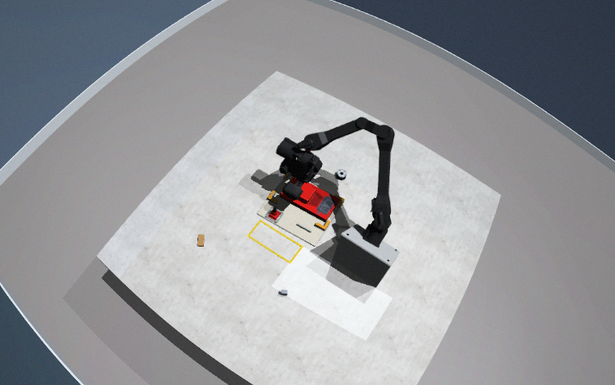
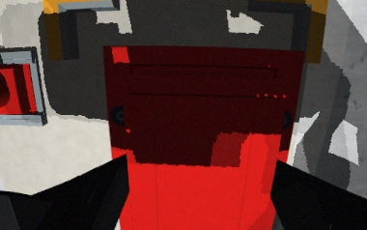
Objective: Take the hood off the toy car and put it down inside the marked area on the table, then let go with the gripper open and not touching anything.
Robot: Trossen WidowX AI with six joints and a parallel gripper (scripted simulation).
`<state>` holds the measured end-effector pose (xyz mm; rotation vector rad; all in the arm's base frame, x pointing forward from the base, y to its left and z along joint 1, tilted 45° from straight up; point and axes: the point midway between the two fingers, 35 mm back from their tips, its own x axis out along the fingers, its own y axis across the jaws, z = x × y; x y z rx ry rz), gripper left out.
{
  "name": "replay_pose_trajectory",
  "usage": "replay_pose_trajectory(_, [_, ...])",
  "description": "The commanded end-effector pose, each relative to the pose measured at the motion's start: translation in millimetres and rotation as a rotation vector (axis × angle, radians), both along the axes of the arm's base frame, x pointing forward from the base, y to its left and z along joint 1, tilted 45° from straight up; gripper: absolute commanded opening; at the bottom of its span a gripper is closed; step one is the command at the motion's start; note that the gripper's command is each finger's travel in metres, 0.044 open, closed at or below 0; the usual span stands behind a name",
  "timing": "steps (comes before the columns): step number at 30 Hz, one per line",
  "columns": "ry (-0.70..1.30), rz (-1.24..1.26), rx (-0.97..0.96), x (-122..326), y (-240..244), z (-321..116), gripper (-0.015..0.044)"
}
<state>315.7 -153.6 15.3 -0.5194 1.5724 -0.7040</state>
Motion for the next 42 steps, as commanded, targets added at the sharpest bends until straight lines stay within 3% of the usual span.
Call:
replay_pose_trajectory(1, [-0.001,-0.001,0.001,0,0,0,0.0196])
replay_pose_trajectory(9, [-0.001,-0.001,0.002,1,4,4,0.0000])
replay_pose_trajectory(42, [0.000,0.000,0.001,4,19,19,0.0000])
